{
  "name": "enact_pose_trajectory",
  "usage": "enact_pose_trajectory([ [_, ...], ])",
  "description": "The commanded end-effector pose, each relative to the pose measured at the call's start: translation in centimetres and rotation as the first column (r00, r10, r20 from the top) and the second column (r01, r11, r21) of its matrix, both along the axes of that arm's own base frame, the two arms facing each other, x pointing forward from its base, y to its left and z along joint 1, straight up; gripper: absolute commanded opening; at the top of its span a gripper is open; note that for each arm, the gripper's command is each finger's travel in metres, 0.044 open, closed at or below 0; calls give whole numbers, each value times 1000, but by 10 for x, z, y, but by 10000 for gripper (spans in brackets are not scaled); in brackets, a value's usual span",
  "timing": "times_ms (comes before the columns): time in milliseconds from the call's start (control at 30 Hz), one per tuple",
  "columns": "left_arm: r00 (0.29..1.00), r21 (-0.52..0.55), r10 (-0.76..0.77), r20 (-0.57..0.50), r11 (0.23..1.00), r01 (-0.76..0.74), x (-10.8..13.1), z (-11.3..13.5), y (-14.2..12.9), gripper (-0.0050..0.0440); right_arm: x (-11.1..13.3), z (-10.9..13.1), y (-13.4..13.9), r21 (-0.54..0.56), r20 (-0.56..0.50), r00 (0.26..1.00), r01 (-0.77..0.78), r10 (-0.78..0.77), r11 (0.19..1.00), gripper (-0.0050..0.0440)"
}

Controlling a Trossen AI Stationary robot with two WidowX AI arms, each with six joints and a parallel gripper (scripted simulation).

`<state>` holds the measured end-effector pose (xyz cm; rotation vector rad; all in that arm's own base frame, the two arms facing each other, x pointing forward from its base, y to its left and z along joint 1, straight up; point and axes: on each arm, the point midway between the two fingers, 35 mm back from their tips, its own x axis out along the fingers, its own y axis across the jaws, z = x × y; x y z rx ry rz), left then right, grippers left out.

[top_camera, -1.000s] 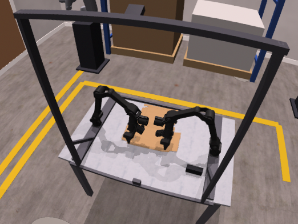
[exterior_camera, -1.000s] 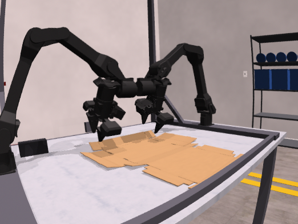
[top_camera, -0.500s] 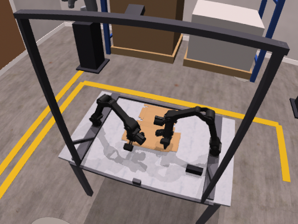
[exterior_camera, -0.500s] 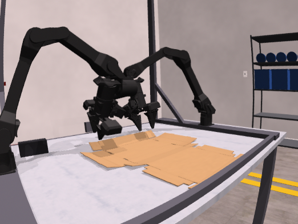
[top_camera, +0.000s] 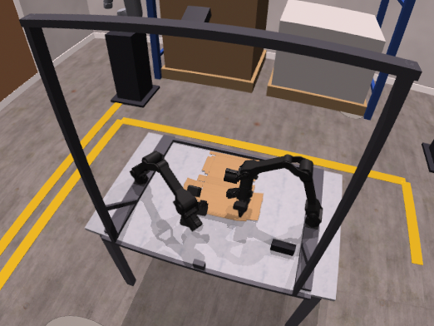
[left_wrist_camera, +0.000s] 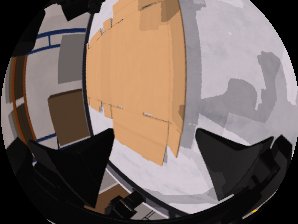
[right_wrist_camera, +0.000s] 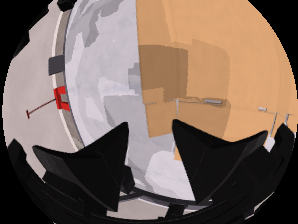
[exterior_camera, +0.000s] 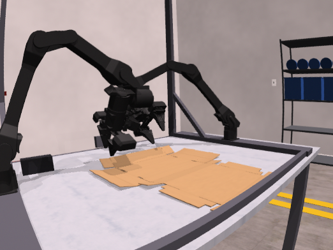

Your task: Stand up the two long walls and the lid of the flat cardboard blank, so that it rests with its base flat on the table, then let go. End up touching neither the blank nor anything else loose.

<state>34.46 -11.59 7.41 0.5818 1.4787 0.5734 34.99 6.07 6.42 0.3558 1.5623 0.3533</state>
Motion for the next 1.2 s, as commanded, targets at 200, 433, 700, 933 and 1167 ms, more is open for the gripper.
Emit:
enact_pose_trajectory([
  [200, 1000, 26, 7, 20, 1000, -7, 4, 5, -1, 351, 4, 9, -1, -3, 16, 1000, 25, -25, 1000, 195],
  [433, 1000, 26, 7, 20, 1000, -7, 4, 5, -1, 183, 18, 2, -9, -44, -165, 895, 414, -416, 909, 195],
  [700, 1000, 26, 7, 20, 1000, -7, 4, 5, -1, 0, 30, -4, -18, -150, -311, 611, 725, -728, 672, 195],
  [933, 1000, 26, 6, 20, 1000, -7, 4, 5, -1, 0, 39, -9, -24, -263, -382, 307, 868, -872, 421, 195],
  [1167, 1000, 26, 6, 20, 1000, -7, 4, 5, -1, 0, 46, -13, -29, -370, -406, 20, 910, -914, 184, 195],
])
